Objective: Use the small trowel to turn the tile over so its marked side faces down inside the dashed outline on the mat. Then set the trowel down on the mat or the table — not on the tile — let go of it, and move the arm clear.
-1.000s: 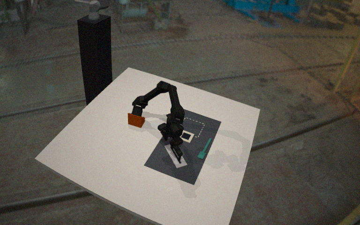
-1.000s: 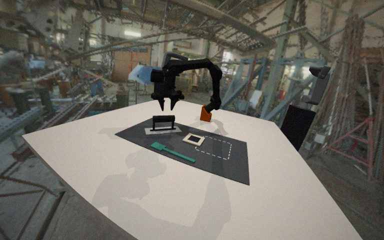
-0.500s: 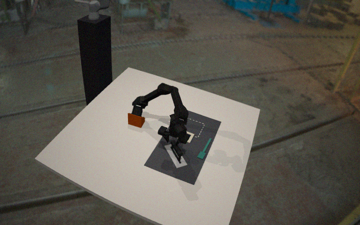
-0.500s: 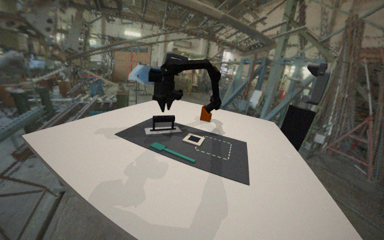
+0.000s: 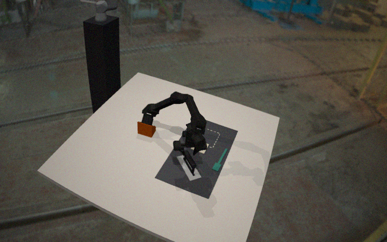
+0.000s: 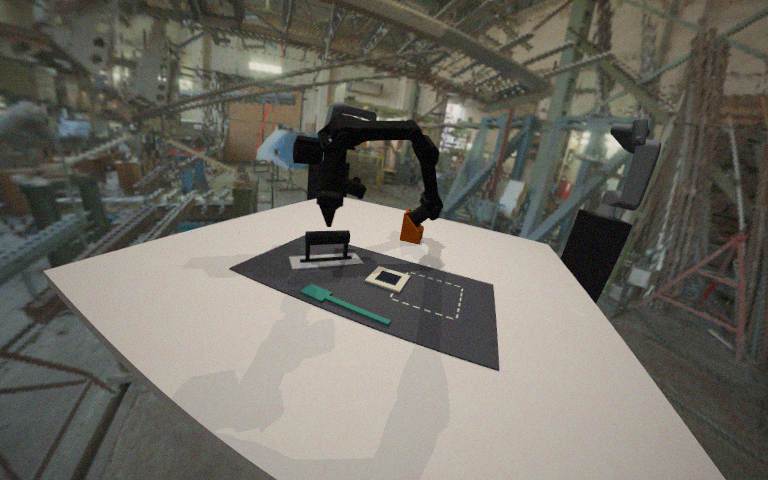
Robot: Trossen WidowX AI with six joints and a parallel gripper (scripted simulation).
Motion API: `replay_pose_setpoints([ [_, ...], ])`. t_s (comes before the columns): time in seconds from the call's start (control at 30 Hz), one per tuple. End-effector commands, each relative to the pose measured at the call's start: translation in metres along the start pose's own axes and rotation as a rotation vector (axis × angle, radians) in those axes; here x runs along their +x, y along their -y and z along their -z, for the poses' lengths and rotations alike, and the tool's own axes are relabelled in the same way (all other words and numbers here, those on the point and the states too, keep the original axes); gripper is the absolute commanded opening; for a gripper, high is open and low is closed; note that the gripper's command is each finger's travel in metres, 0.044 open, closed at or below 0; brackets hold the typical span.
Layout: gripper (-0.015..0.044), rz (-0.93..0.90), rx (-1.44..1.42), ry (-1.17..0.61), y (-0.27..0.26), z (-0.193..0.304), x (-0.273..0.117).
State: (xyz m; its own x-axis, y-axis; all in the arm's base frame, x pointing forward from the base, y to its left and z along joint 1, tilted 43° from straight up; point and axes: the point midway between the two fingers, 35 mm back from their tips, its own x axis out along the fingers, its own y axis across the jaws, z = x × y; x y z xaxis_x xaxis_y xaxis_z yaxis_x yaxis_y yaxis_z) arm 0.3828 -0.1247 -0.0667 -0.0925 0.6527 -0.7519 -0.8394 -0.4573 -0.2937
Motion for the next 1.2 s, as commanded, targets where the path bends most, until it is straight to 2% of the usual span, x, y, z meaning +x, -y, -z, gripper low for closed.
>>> replay_pose_setpoints([
  [0.0,0.027,0.001,-0.115,0.003,0.006,0.0,0.001],
  [0.23,0.027,0.002,-0.304,0.005,0.013,0.001,0.0],
  [1.17,0.027,0.003,-0.305,0.005,0.014,0.002,0.04],
])
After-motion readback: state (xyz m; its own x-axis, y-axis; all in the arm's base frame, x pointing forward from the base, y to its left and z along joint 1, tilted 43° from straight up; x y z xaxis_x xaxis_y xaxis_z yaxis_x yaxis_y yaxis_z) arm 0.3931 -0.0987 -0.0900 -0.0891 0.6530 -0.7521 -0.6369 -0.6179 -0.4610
